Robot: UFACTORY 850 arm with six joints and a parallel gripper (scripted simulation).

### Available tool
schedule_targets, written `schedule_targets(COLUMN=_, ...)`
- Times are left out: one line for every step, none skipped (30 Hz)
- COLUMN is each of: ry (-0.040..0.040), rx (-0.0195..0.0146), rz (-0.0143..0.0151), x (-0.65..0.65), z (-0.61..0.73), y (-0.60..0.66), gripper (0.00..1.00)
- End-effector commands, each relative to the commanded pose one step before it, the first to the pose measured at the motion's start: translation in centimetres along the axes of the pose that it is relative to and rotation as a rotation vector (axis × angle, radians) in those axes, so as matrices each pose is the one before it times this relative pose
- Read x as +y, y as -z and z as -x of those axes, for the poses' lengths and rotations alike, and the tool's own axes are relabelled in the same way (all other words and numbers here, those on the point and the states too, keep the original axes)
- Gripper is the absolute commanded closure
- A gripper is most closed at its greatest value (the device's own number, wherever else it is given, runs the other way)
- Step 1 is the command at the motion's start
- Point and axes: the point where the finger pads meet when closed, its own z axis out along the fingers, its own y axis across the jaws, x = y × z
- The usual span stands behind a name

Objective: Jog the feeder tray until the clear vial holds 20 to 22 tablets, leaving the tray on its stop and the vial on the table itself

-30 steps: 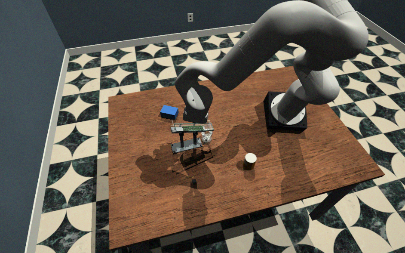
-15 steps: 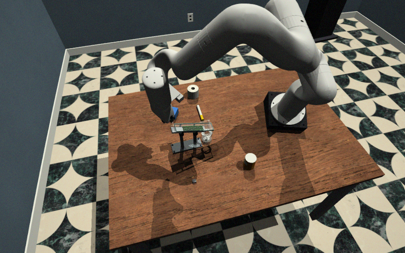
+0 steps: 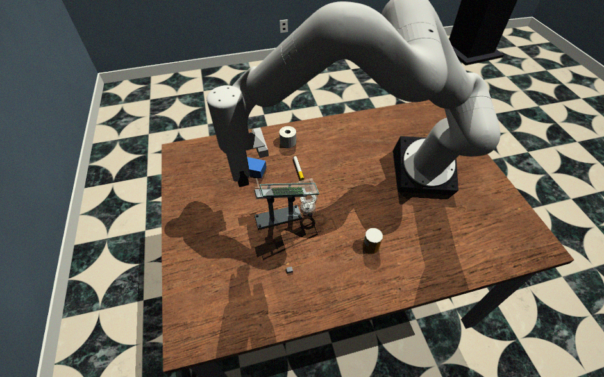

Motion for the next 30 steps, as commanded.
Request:
schedule_targets(ry=-0.03196, rx=-0.01288, rz=0.02328, x=0.071, z=0.037, y=-1.36, gripper=1.0)
schedule_targets(ry=0.0, rx=0.0, rz=0.0, x=0.003, z=0.002, y=-0.281, gripper=1.0)
schedule_targets(ry=0.0, rx=0.0, rz=-0.00001, x=0.002, z=0.002, y=-0.275, gripper=1.0)
schedule_targets(ry=0.0, rx=0.0, rz=0.00001, x=0.002, z=0.003, y=-0.267, gripper=1.0)
schedule_targets(ry=0.0, rx=0.0, rz=0.0, x=0.0, z=0.0, y=0.0, gripper=1.0)
schedule_targets(ry=0.0, rx=0.0, rz=0.0, x=0.0, z=0.0, y=0.0, gripper=1.0)
schedule_targets(ry=0.0, rx=0.0, rz=-0.00001, x=0.002, z=0.002, y=-0.254, gripper=1.0)
schedule_targets(ry=0.0, rx=0.0, rz=0.00001, x=0.002, z=0.002, y=-0.239, gripper=1.0)
schedule_targets(ry=0.0, rx=0.0, rz=-0.00001, x=0.002, z=0.001, y=-0.22, gripper=1.0)
schedule_targets(ry=0.0, rx=0.0, rz=0.00001, x=0.002, z=0.002, y=-0.201, gripper=1.0)
schedule_targets(ry=0.0, rx=0.0, rz=0.0, x=0.002, z=0.001, y=-0.177, gripper=1.0)
schedule_targets(ry=0.0, rx=0.0, rz=0.0, x=0.001, z=0.001, y=-0.153, gripper=1.0)
schedule_targets(ry=0.0, rx=0.0, rz=0.0, x=0.001, z=0.001, y=-0.129, gripper=1.0)
schedule_targets(ry=0.0, rx=0.0, rz=0.0, x=0.001, z=0.001, y=-0.104, gripper=1.0)
schedule_targets(ry=0.0, rx=0.0, rz=0.0, x=0.001, z=0.0, y=-0.08, gripper=1.0)
schedule_targets(ry=0.0, rx=0.0, rz=0.0, x=0.0, z=0.0, y=-0.057, gripper=1.0)
schedule_targets(ry=0.0, rx=0.0, rz=0.0, x=0.0, z=0.0, y=-0.037, gripper=1.0)
schedule_targets(ry=0.0, rx=0.0, rz=0.0, x=0.0, z=0.0, y=-0.02, gripper=1.0)
schedule_targets(ry=0.0, rx=0.0, rz=0.0, x=0.0, z=0.0, y=-0.008, gripper=1.0)
schedule_targets(ry=0.0, rx=0.0, rz=0.0, x=0.0, z=0.0, y=-0.001, gripper=1.0)
schedule_targets(ry=0.0, rx=0.0, rz=0.0, x=0.0, z=-0.03, y=-0.009, gripper=1.0)
schedule_targets(ry=0.0, rx=0.0, rz=0.0, x=0.0, z=0.0, y=0.0, gripper=1.0)
schedule_targets(ry=0.0, rx=0.0, rz=0.0, x=0.0, z=0.0, y=0.0, gripper=1.0)
schedule_targets(ry=0.0, rx=0.0, rz=0.0, x=0.0, z=-0.083, y=-0.025, gripper=1.0)
schedule_targets(ry=0.0, rx=0.0, rz=0.0, x=0.0, z=-0.03, y=-0.009, gripper=1.0)
schedule_targets(ry=0.0, rx=0.0, rz=0.0, x=0.0, z=-0.03, y=-0.009, gripper=1.0)
schedule_targets(ry=0.0, rx=0.0, rz=0.0, x=0.0, z=-0.083, y=-0.025, gripper=1.0)
schedule_targets(ry=0.0, rx=0.0, rz=0.0, x=0.0, z=-0.03, y=-0.009, gripper=1.0)
schedule_targets(ry=0.0, rx=0.0, rz=0.0, x=0.0, z=-0.03, y=-0.009, gripper=1.0)
schedule_targets(ry=0.0, rx=0.0, rz=0.0, x=0.0, z=-0.083, y=-0.025, gripper=1.0)
